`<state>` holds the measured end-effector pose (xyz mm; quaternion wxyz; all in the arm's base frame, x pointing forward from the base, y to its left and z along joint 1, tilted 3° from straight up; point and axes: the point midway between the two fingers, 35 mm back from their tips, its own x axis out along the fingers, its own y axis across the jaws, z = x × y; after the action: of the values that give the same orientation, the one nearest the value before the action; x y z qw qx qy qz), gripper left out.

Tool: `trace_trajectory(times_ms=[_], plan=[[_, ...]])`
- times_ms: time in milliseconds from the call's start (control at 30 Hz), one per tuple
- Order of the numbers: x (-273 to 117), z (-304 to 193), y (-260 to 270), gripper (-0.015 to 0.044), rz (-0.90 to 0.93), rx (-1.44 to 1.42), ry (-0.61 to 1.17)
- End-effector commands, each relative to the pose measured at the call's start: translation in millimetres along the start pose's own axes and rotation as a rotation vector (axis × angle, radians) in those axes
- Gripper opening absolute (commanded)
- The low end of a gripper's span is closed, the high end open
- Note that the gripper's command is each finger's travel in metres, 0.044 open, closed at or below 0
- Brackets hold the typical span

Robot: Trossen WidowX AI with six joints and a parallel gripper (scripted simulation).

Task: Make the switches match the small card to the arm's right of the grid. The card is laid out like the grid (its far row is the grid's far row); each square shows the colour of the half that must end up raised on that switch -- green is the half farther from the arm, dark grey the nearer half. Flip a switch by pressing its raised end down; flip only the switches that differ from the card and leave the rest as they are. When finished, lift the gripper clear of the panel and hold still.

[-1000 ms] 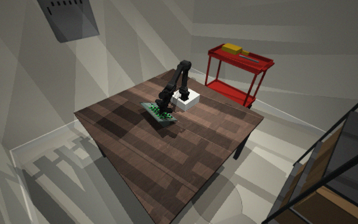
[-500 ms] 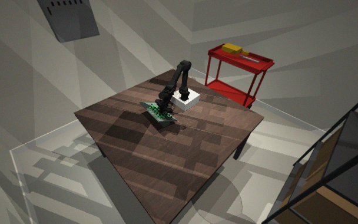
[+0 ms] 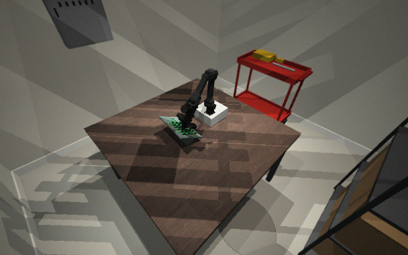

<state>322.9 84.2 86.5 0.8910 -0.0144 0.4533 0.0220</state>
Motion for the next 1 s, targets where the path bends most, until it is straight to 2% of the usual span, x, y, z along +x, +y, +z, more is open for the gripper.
trace_trajectory(times_ms=[0, 967], plan=[[1.7, -0.9, 0.6, 0.0, 0.004, -0.004, 0.003], [5.5, -1.0, 0.6, 0.0, 0.004, -0.005, 0.003]])
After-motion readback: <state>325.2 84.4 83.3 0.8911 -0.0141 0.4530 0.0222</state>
